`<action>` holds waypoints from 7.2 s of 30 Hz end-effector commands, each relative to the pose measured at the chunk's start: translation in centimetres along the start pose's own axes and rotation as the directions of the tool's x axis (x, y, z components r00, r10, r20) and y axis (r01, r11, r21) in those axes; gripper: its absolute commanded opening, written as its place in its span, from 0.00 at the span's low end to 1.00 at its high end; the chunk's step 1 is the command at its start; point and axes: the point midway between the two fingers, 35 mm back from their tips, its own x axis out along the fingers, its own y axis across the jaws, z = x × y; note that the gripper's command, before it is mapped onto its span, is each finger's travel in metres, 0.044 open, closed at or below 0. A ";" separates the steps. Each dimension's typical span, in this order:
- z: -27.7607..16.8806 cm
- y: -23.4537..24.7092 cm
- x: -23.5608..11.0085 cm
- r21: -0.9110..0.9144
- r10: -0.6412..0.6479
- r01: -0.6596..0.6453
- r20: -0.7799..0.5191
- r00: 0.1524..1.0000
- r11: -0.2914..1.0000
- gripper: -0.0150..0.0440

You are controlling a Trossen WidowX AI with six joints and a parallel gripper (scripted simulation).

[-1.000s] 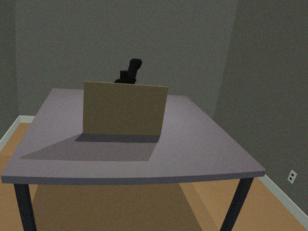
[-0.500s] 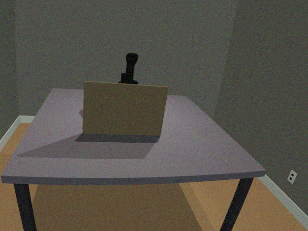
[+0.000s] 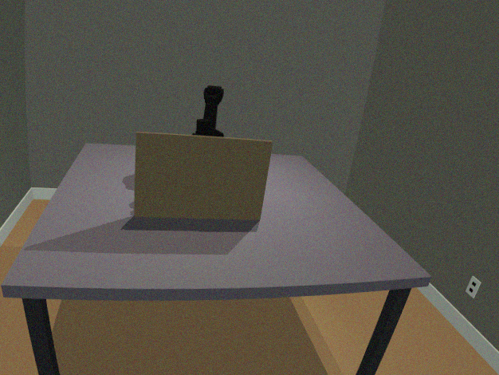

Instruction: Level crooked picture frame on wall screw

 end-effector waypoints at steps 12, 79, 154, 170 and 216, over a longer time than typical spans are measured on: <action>0.1 0.0 1.5 0.004 -0.002 0.002 0.003 1.000 1.000 0.69; 0.1 0.0 4.0 0.005 0.001 -0.001 0.004 1.000 1.000 0.32; 0.2 0.8 4.0 0.005 0.001 -0.001 0.004 1.000 1.000 0.25; 0.3 0.8 4.0 0.005 0.001 -0.001 0.004 1.000 1.000 0.25; 0.7 0.6 4.0 0.004 0.001 -0.001 0.004 1.000 1.000 0.25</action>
